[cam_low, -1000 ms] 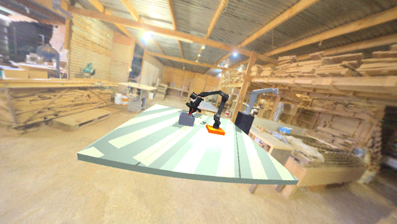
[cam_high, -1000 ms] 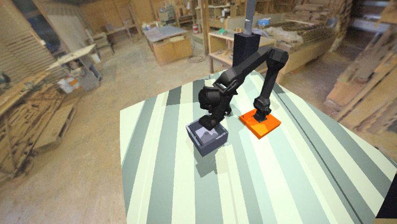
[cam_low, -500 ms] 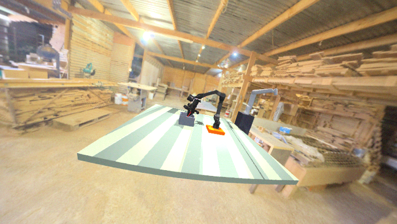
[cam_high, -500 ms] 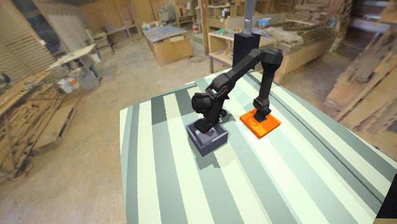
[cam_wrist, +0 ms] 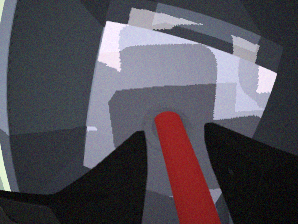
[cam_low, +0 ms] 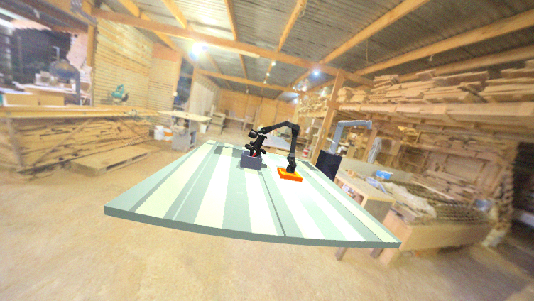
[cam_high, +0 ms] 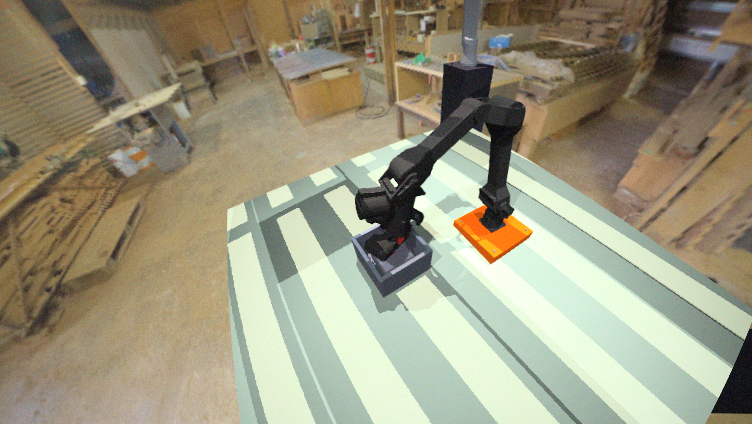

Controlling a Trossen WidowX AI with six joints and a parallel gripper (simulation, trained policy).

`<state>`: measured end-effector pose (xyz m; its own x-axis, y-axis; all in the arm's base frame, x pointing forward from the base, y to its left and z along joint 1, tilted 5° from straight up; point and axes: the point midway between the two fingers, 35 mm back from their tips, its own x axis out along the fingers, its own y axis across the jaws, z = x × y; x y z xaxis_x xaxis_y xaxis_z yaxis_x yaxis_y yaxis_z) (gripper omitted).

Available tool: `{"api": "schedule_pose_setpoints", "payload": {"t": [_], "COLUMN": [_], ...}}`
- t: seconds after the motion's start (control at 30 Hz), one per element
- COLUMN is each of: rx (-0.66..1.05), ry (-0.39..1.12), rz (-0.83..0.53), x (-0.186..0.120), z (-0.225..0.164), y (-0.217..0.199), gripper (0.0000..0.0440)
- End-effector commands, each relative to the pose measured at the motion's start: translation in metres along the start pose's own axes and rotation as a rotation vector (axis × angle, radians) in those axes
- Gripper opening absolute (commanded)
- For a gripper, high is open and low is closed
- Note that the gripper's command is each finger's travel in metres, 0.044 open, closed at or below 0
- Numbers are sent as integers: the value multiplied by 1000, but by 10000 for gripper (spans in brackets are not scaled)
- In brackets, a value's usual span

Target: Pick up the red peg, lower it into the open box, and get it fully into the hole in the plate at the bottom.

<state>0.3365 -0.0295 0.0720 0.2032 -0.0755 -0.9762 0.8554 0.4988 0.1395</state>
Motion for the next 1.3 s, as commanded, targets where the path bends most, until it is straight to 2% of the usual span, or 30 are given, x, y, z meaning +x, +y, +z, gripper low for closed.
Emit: {"api": "schedule_pose_setpoints", "payload": {"t": [0.0, 0.4, 1.27], "rx": [-20, -98, -182], "ry": [6, 14, 43], "rz": [-19, -28, -66], "x": [0, -9, -7], "z": [1, 5, 26], "y": [3, 16, 27], "gripper": [150, 121, 125]}}
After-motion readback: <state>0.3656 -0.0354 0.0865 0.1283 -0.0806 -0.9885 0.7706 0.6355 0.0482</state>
